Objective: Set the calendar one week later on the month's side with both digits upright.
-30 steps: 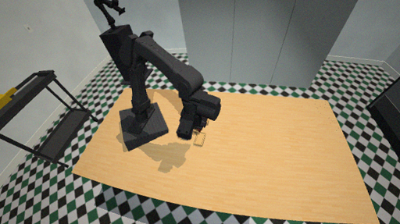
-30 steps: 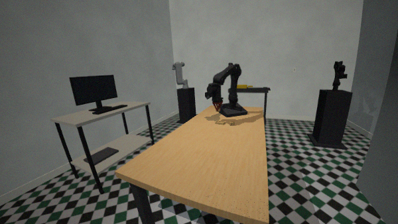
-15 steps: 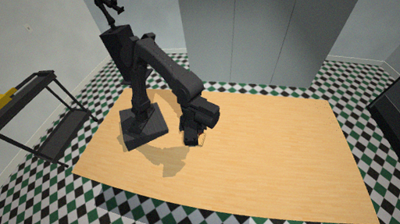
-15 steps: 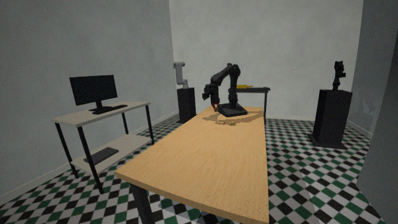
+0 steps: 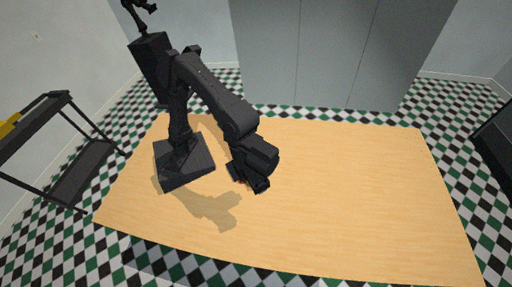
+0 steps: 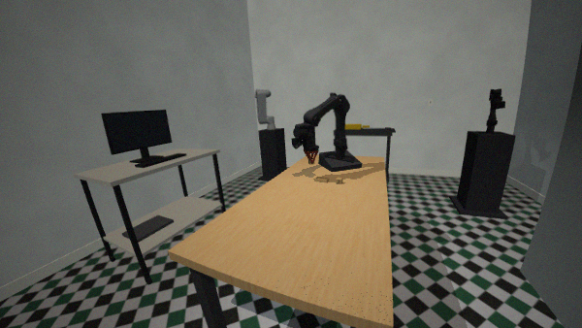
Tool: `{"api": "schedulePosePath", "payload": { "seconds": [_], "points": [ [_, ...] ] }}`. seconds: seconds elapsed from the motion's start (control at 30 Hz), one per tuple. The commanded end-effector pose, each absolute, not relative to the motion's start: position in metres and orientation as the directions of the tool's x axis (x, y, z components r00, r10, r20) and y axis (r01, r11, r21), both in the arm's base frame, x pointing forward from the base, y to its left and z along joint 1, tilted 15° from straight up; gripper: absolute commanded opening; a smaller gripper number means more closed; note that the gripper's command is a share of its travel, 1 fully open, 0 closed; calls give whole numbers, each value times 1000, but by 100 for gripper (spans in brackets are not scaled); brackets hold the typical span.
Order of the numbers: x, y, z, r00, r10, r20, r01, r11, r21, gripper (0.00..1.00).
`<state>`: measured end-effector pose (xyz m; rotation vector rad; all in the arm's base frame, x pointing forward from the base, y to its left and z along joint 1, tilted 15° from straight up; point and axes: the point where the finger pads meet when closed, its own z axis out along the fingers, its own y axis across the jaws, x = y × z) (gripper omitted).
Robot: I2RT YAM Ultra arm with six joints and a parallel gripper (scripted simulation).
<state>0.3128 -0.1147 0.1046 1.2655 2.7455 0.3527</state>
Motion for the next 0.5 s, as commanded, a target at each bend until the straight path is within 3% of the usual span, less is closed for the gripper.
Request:
{"api": "schedulePosePath", "payload": {
  "seconds": [0.0,0.47],
  "points": [
    [315,-125,110,-773,631,-65,599,761,250,26],
    [313,-149,103,-955,243,-167,209,958,198,26]
  ]
}}
